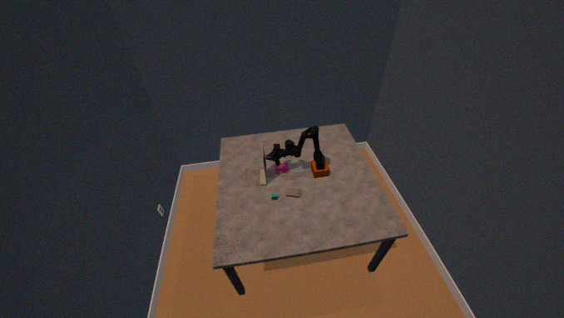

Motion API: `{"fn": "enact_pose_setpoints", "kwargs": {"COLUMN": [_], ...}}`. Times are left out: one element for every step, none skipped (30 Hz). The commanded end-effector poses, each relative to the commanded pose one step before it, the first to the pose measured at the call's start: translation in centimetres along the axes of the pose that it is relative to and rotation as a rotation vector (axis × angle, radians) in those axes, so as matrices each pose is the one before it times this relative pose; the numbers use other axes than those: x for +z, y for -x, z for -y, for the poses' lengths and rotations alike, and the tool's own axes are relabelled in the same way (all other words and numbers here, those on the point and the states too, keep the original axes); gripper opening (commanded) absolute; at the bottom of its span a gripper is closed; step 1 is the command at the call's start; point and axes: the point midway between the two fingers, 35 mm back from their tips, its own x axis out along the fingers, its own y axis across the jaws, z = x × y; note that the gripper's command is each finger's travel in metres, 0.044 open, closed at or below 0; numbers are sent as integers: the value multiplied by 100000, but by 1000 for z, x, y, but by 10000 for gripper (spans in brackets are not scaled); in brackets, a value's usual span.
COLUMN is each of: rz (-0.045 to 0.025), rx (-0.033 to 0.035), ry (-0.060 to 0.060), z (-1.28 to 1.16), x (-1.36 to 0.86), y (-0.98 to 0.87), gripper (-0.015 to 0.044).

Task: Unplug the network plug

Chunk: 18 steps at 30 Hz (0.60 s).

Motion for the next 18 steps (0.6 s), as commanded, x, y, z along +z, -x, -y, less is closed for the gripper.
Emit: {"fn": "enact_pose_setpoints", "kwargs": {"rz": [569,0,0,0,0,0,0,0,0,0,0,0,0,0,0,0,0,0], "rx": [-541,0,0,0,0,0,0,0,0,0,0,0,0,0,0,0,0,-1], "ry": [-223,0,0,0,0,0,0,0,0,0,0,0,0,0,0,0,0,0], "z": [184,0,0,0,0,0,0,0,0,0,0,0,0,0,0,0,0,0], "x": [112,0,0,0,0,0,0,0,0,0,0,0,0,0,0,0,0,-4], "y": [-105,0,0,0,0,0,0,0,0,0,0,0,0,0,0,0,0,9], "gripper": [90,84,77,70,64,57,50,44,37,30,24,17,10,4,0,0,0,0]}}
